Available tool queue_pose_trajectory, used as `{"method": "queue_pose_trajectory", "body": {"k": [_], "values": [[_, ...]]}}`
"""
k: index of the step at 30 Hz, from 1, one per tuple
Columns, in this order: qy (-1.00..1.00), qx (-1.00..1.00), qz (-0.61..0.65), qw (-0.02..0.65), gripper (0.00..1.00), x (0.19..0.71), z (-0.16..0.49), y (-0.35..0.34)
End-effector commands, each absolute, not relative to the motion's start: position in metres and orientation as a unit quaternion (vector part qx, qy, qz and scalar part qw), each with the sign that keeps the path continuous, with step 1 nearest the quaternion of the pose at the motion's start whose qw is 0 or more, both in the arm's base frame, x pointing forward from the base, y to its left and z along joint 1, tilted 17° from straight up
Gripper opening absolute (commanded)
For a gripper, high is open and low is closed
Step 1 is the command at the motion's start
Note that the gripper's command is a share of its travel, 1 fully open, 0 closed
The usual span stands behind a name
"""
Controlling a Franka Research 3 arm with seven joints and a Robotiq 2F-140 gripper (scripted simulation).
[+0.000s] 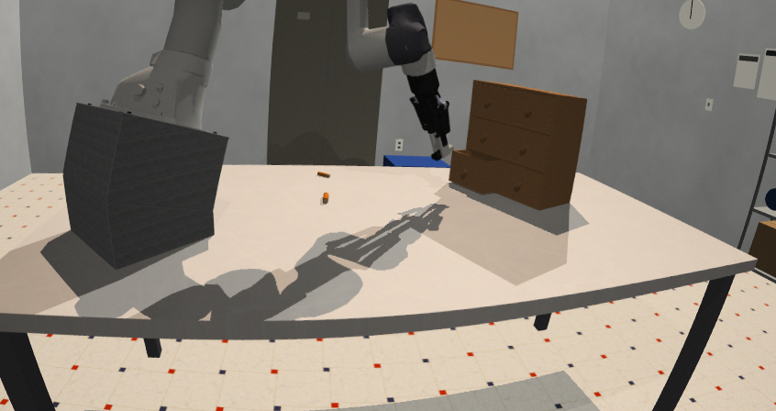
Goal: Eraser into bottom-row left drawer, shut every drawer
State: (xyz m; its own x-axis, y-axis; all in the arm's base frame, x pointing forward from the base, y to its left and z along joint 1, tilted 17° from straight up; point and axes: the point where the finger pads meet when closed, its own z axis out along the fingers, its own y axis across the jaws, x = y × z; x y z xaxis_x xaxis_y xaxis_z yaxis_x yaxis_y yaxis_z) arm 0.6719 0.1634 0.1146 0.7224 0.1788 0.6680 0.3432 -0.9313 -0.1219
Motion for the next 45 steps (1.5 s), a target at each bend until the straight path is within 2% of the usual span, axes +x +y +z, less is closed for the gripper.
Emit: {"method": "queue_pose_trajectory", "body": {"k": [1,20,45], "values": [[-0.125,-0.897,-0.407,0.122,0.2,0.6761,0.1279,0.1716],[-0.115,-0.859,-0.48,0.132,0.2,0.6728,0.1249,0.1707],[-0.113,-0.853,-0.491,0.134,0.2,0.6742,0.1257,0.1712]]}}
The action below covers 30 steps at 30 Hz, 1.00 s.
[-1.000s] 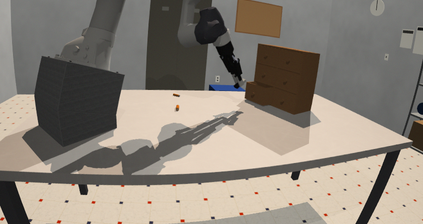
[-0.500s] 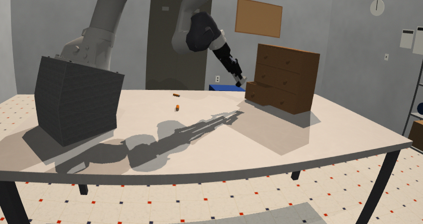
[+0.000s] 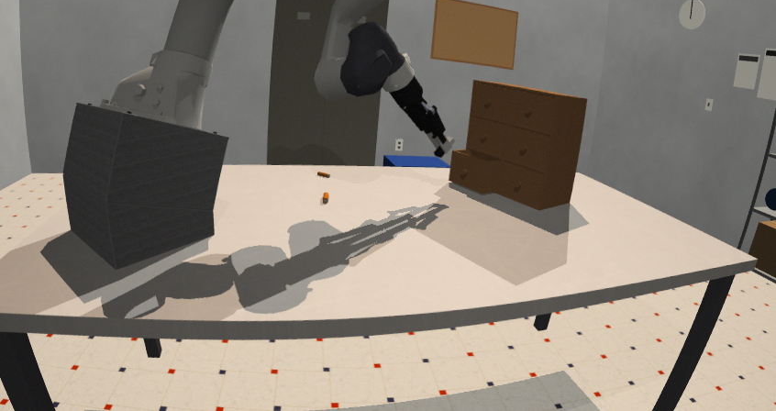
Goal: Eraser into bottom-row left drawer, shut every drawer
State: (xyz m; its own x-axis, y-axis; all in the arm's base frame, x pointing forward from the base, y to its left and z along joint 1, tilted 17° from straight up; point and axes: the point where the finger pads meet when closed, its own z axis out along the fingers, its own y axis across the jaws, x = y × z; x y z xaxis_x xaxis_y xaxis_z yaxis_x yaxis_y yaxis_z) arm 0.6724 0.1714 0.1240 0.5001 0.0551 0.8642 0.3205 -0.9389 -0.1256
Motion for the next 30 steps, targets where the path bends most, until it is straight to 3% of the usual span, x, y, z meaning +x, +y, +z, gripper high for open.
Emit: {"method": "queue_pose_trajectory", "body": {"k": [1,30], "values": [[-0.113,-0.853,-0.491,0.134,0.2,0.675,0.126,0.171],[-0.113,-0.853,-0.491,0.134,0.2,0.739,0.145,0.191]]}}
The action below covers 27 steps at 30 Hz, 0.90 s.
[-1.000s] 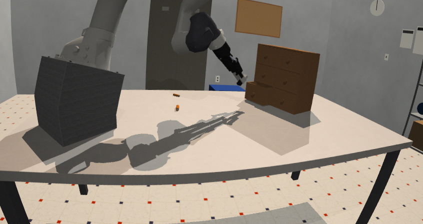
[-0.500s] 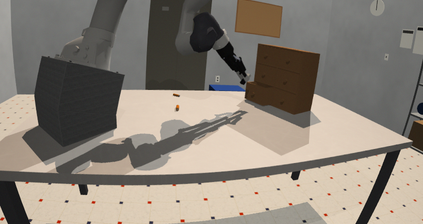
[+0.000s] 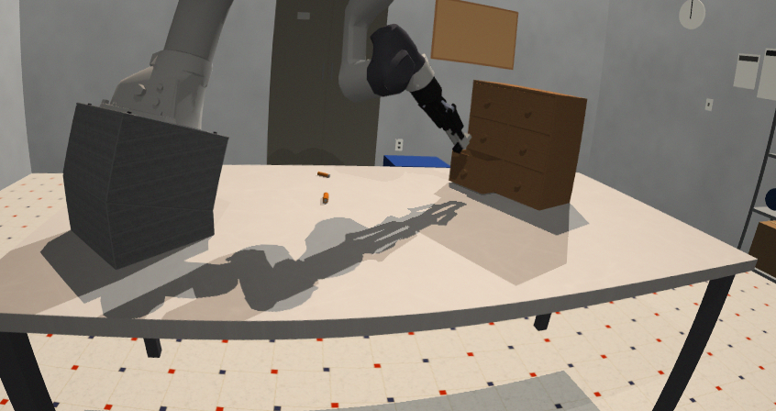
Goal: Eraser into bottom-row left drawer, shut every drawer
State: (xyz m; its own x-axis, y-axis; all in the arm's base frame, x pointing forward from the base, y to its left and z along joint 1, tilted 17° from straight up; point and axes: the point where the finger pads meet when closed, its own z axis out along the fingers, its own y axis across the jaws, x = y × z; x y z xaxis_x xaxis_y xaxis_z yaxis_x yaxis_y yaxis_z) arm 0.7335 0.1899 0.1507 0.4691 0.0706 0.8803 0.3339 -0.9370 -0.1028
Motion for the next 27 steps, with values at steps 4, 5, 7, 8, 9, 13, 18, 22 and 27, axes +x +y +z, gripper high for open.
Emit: {"method": "queue_pose_trajectory", "body": {"k": [4,5,7,8,9,13,18,22,27], "values": [[-0.113,-0.853,-0.491,0.134,0.2,0.754,0.15,0.196],[-0.113,-0.853,-0.491,0.134,0.2,0.758,0.151,0.197],[-0.113,-0.853,-0.491,0.134,0.2,0.766,0.153,0.199],[-0.113,-0.853,-0.491,0.134,0.2,0.77,0.154,0.201],[-0.113,-0.853,-0.491,0.134,0.2,0.773,0.155,0.202],[-0.113,-0.853,-0.491,0.134,0.2,0.787,0.159,0.206],[-0.113,-0.853,-0.491,0.134,0.2,0.797,0.162,0.209],[-0.113,-0.853,-0.491,0.134,0.2,0.808,0.165,0.212],[-0.113,-0.853,-0.491,0.134,0.2,0.819,0.169,0.216]]}}
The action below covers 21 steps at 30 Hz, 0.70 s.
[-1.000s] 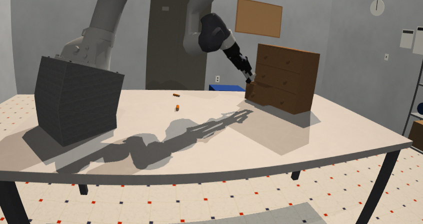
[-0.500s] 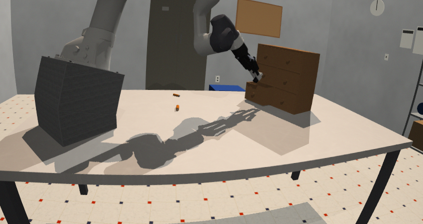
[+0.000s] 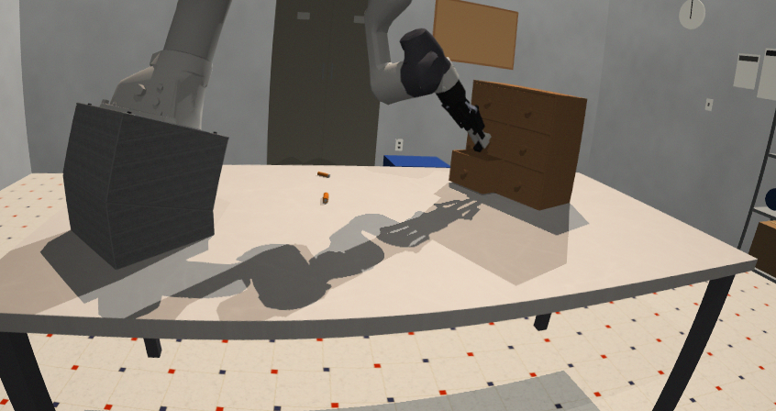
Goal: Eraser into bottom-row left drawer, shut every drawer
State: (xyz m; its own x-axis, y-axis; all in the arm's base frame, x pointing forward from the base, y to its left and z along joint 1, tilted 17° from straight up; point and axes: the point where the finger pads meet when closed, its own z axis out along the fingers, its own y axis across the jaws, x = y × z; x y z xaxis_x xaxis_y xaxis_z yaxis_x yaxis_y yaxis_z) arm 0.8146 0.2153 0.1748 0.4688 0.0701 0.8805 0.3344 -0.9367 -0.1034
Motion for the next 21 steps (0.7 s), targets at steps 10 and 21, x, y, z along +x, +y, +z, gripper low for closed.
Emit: {"method": "queue_pose_trajectory", "body": {"k": [10,21], "values": [[-0.113,-0.853,-0.491,0.134,0.2,0.83,0.172,0.219],[-0.113,-0.853,-0.491,0.134,0.2,0.833,0.173,0.22]]}}
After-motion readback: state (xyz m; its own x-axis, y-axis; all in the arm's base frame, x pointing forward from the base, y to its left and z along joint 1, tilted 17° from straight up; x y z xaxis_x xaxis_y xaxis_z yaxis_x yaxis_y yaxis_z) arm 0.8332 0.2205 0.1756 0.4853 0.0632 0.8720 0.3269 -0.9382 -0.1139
